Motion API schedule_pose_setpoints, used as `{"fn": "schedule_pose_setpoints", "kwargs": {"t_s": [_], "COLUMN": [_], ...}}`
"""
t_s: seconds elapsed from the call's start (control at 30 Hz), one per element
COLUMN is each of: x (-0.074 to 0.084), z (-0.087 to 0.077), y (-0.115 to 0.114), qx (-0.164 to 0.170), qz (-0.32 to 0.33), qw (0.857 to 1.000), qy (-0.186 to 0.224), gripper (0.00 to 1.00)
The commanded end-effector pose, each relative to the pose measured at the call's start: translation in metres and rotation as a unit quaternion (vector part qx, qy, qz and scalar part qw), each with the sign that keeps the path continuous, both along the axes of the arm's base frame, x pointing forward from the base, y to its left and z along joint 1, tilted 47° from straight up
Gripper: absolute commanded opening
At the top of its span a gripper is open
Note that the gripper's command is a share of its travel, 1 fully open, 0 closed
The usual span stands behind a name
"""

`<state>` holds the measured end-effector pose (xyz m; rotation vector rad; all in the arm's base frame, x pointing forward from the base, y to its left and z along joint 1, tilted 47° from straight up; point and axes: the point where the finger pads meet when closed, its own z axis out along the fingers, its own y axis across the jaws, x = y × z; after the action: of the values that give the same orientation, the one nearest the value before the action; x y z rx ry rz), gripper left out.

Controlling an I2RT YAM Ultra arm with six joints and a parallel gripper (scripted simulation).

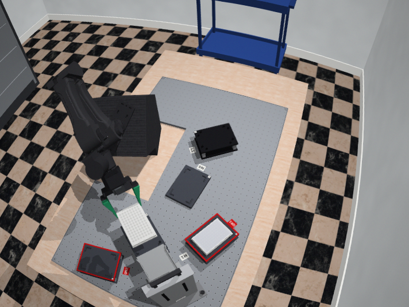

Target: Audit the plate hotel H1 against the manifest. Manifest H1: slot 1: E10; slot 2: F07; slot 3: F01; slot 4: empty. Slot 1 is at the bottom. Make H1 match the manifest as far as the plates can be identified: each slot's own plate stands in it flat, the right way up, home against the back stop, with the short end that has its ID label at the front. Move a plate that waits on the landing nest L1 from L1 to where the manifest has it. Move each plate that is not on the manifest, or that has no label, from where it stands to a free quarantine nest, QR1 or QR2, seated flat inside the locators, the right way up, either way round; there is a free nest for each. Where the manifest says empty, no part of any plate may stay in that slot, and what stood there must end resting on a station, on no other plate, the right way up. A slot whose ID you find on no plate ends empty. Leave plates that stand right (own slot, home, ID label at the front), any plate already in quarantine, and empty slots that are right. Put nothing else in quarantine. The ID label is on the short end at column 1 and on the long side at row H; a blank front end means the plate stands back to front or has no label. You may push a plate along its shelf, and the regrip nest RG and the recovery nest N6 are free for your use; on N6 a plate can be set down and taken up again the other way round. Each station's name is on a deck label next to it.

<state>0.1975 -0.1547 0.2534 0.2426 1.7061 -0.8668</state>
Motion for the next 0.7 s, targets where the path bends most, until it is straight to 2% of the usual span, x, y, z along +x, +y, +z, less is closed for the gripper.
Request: {"fn": "schedule_pose_setpoints", "kwargs": {"t_s": [0.0, 0.03, 0.13, 0.17, 0.2, 0.3, 0.37, 0.43, 0.5, 0.67], "x": [-0.006, -0.006, -0.007, -0.011, -0.012, -0.012, -0.013, -0.017, -0.017, -0.022], "z": [0.009, 0.000, -0.001, 0.019, 0.018, -0.005, -0.006, 0.002, -0.010, 0.002], "y": [0.006, 0.005, 0.006, 0.009, 0.010, 0.008, 0.008, 0.010, 0.010, 0.013], "qx": [-0.012, -0.007, -0.007, -0.021, -0.021, -0.008, -0.008, -0.015, -0.008, -0.017], "qz": [0.009, 0.009, 0.009, 0.010, 0.010, 0.010, 0.010, 0.010, 0.010, 0.010], "qw": [1.000, 1.000, 1.000, 0.999, 0.999, 1.000, 1.000, 1.000, 1.000, 1.000], "qy": [-0.016, -0.010, -0.010, -0.026, -0.026, -0.009, -0.009, -0.017, -0.009, -0.020], "gripper": [0.87, 0.87, 0.87, 0.87, 0.87, 0.87, 0.87, 0.87, 0.87, 0.87]}}
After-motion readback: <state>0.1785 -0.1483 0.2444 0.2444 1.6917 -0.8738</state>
